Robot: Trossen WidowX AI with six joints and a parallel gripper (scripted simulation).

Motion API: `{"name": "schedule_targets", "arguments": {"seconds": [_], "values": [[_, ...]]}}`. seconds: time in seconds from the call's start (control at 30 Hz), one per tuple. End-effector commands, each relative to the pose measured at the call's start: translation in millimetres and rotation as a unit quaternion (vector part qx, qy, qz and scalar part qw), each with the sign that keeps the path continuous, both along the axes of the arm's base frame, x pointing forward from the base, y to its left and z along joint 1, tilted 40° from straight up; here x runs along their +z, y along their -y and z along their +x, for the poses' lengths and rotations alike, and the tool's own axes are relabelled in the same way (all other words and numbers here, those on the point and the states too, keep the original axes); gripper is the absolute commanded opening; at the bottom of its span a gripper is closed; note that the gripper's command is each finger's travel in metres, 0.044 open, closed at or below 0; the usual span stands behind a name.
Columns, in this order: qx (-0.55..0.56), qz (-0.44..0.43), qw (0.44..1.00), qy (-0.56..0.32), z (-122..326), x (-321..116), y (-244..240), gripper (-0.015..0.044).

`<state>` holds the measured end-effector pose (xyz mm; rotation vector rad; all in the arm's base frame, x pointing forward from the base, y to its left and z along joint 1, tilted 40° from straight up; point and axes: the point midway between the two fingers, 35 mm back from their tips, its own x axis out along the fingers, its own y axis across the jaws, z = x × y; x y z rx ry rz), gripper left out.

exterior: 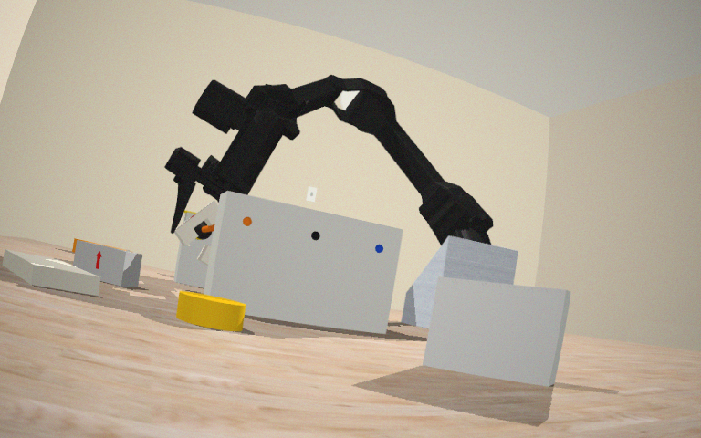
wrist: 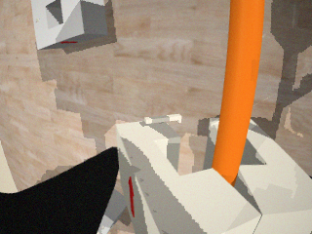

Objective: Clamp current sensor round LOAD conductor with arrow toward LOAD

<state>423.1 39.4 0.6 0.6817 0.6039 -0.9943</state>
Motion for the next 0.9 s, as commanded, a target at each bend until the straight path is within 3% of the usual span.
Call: {"name": "schedule_targets", "arguments": {"seconds": [0.0,0.2,0.57,0.87], "values": [[-0.001,0.002,1.0,0.003,0.7,0.6,-0.7,0.0327],[-0.001,0.002,1.0,0.003,0.7,0.6,-0.7,0.0287],[-0.001,0.002,1.0,0.003,0.7,0.6,-0.7,0.0],[-0.001,0.002,1.0,0.003,0.7,0.6,-0.7,0.0]]}}
